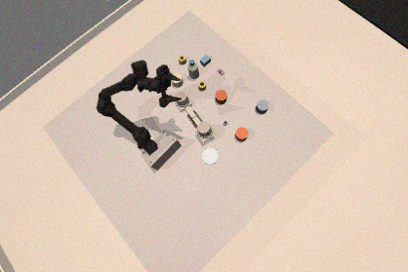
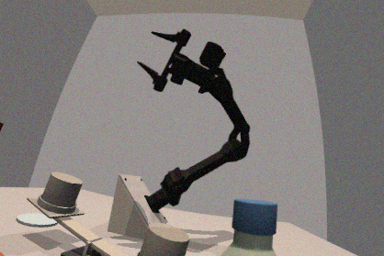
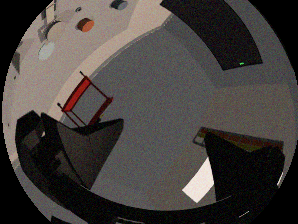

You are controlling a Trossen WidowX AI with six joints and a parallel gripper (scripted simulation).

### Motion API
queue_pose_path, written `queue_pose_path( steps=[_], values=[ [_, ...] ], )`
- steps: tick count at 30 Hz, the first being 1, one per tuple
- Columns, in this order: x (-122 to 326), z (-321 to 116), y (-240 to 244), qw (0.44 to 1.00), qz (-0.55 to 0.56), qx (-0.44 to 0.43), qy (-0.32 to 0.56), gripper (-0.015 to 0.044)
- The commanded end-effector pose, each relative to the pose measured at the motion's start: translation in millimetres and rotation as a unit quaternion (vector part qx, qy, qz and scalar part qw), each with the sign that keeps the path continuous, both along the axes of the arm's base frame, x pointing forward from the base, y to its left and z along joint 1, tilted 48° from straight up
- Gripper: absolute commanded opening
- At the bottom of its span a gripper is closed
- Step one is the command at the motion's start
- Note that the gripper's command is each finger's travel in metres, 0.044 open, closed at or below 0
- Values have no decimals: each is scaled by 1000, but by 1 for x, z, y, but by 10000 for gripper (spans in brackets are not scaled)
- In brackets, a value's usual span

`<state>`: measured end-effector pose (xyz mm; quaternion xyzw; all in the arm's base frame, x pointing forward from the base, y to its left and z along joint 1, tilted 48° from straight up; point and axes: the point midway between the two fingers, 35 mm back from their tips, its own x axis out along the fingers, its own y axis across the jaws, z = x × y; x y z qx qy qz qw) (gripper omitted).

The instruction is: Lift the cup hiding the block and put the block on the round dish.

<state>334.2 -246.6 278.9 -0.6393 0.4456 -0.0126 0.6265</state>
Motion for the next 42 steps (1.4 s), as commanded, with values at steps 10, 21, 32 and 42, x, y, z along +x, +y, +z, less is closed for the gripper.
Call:
queue_pose_path(
  steps=[10, 21, 32, 42],
  values=[
    [-17, -60, 20, 984, -15, 175, 3, 440],
    [-37, -100, 43, 945, -49, 322, 5, 440],
    [-58, -130, 71, 879, -101, 466, 7, 440],
    [-76, -147, 98, 794, -160, 586, 8, 440]
  ],
)
